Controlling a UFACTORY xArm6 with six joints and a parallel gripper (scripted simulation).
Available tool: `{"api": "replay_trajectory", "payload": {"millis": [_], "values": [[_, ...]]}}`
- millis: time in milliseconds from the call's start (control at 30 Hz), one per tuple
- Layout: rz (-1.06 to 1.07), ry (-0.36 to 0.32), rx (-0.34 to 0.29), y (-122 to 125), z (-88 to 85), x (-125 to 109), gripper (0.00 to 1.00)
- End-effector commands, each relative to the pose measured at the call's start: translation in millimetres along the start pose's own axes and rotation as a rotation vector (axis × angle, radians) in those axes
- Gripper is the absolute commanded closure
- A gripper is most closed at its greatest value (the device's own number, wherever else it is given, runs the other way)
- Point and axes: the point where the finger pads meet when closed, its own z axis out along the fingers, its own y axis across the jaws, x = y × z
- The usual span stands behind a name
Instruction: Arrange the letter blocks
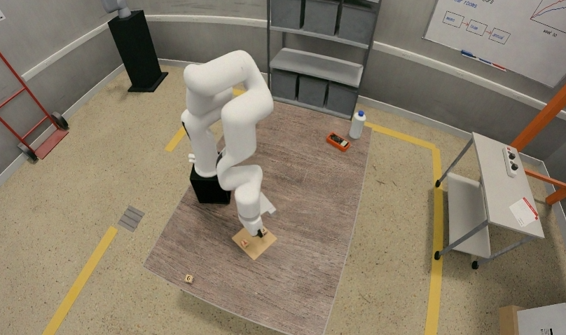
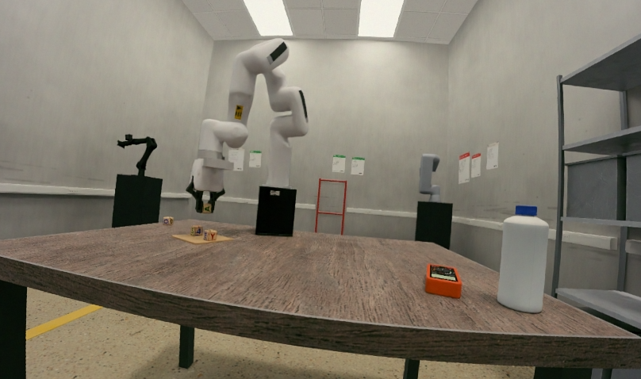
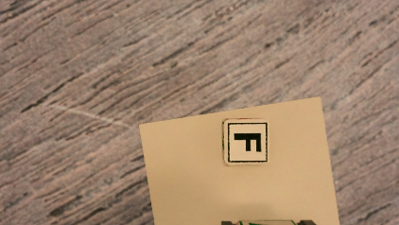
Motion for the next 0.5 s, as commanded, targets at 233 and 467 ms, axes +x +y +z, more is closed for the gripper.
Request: {"api": "replay_trajectory", "payload": {"millis": [233,467], "values": [[0.000,0.013,-0.015,1,24.2,0,0.72],[0.000,0.013,-0.015,1,42.7,1,0.72]]}}
